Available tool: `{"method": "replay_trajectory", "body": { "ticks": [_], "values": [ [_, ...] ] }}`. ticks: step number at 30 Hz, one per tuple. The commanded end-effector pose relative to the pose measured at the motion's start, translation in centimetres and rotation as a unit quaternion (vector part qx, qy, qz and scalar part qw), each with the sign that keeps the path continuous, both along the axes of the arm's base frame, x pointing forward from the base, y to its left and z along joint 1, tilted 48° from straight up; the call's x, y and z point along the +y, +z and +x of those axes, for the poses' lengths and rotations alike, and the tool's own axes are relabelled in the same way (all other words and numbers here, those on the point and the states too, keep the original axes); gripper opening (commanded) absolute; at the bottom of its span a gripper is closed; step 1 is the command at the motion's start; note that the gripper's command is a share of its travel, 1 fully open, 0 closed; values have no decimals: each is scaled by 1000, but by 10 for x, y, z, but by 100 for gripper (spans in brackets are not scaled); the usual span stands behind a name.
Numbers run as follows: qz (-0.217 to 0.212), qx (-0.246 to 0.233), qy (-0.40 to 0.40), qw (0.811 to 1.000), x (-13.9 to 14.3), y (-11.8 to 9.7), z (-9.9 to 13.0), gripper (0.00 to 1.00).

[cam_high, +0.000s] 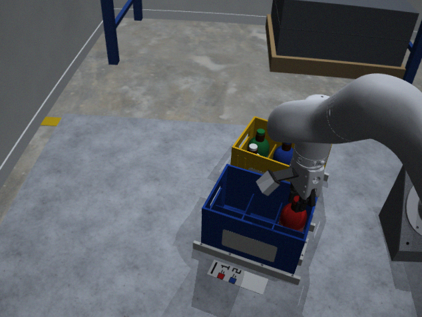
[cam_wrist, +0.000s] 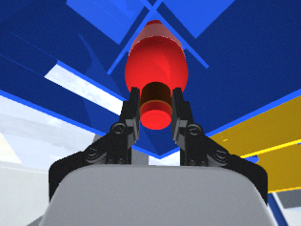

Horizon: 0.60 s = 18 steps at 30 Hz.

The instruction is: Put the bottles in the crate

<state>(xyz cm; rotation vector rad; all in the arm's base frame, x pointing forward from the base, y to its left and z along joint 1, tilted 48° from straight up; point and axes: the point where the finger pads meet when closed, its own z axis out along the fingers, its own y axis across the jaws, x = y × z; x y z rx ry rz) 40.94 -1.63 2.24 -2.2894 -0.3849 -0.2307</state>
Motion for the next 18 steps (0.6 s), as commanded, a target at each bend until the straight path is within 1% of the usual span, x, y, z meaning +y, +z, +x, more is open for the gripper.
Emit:
{"method": "replay_trajectory", "body": {
  "ticks": [1, 18],
  "values": [
    [0, -1, 0, 1000, 1, -1, 1, 0],
    [0, -1, 0, 1000, 4, -4, 1, 0]
  ]
}}
